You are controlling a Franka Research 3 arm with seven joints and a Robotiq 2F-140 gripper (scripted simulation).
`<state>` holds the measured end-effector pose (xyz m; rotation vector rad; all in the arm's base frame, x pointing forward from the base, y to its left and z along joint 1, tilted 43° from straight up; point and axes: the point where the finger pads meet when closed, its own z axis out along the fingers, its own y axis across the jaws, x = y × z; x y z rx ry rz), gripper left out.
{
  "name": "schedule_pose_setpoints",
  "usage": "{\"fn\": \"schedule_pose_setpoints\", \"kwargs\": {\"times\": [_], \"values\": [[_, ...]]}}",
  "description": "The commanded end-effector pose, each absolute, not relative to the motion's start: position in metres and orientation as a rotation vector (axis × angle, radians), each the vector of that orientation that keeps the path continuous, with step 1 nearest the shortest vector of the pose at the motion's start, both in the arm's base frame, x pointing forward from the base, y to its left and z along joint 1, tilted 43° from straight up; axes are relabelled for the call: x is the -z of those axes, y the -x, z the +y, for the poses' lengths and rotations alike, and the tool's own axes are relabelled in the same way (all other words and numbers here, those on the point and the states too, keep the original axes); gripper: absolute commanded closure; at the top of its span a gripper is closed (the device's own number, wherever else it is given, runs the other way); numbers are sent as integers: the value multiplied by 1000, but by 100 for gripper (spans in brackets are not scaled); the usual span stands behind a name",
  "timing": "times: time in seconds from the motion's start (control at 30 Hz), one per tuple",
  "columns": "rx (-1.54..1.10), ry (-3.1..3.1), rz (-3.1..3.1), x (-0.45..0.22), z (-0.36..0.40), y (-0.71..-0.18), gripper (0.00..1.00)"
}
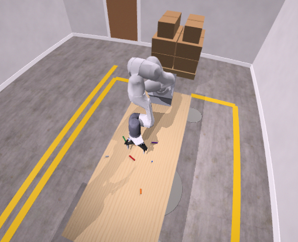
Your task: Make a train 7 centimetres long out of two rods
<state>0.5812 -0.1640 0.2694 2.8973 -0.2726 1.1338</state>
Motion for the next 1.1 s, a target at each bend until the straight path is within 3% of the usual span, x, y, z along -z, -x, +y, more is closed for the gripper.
{"fn": "schedule_pose_setpoints", "kwargs": {"times": [0.0,0.8,1.07], "values": [[-1134,-2898,-281,-269,-164,-581,0],[-1164,-2834,-1463,-187,-259,-476,0],[-1159,-2825,-1505,-183,-261,-472,0]]}}
